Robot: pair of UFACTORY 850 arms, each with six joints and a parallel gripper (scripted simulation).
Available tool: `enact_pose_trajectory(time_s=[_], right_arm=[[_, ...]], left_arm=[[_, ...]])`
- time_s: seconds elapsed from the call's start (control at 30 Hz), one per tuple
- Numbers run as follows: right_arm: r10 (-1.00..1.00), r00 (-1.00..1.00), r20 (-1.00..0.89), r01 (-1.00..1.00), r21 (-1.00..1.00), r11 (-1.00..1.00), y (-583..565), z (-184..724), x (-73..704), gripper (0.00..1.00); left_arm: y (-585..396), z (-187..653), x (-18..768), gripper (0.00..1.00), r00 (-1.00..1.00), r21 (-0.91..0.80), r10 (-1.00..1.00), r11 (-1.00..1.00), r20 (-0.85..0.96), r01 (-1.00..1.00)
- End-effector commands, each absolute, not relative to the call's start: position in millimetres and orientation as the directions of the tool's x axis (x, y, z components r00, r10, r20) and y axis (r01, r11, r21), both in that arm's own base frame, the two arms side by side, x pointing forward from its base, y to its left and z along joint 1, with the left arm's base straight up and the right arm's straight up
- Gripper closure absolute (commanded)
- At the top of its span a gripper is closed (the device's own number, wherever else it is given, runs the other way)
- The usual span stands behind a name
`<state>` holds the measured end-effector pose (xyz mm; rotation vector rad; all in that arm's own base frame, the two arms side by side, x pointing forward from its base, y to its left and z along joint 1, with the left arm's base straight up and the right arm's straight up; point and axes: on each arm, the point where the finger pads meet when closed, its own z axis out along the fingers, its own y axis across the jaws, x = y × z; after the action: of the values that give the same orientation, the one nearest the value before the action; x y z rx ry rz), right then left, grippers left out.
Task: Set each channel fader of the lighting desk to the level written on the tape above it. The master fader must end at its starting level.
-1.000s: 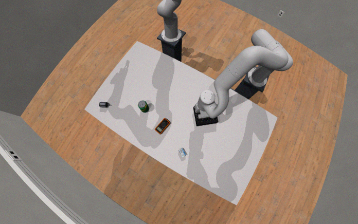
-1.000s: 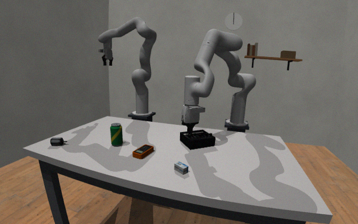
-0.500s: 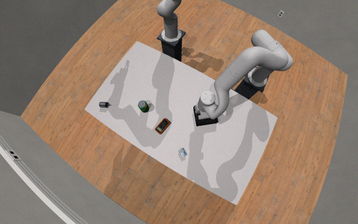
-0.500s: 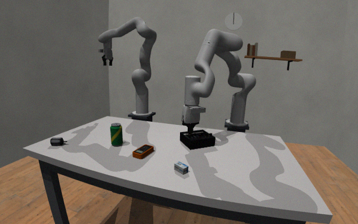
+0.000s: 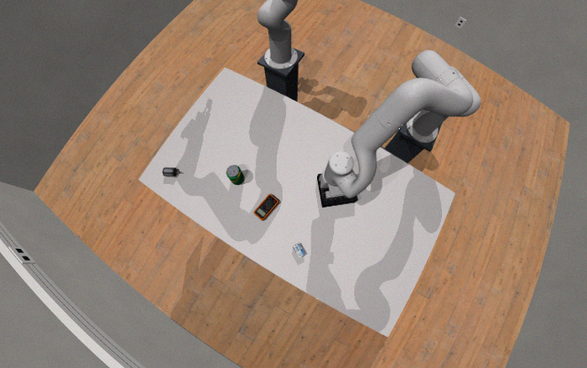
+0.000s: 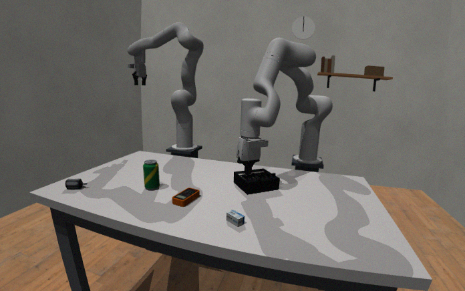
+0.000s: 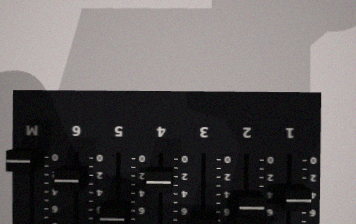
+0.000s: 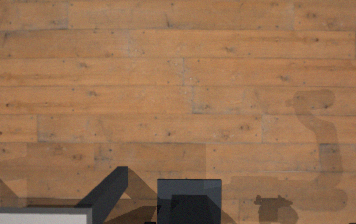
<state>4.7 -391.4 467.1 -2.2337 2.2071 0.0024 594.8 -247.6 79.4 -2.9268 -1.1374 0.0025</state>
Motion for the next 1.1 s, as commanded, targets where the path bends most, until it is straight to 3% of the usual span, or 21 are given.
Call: enact_pose_trajectory(time_s=[0.0, 1.07], right_arm=[[-1.000, 0.012, 0.000, -1.000, 0.000, -0.012, -391.8, 468.0, 4.7, 0.00], [-1.000, 0.012, 0.000, -1.000, 0.000, -0.012, -391.8, 468.0, 4.7, 0.00]], left_arm=[[-245.9, 80.5, 598.0, 1.00, 0.738, 0.000, 0.675, -0.738, 0.000, 0.675], [-237.4, 80.5, 607.3, 1.00, 0.738, 0.000, 0.675, -0.738, 0.000, 0.675]])
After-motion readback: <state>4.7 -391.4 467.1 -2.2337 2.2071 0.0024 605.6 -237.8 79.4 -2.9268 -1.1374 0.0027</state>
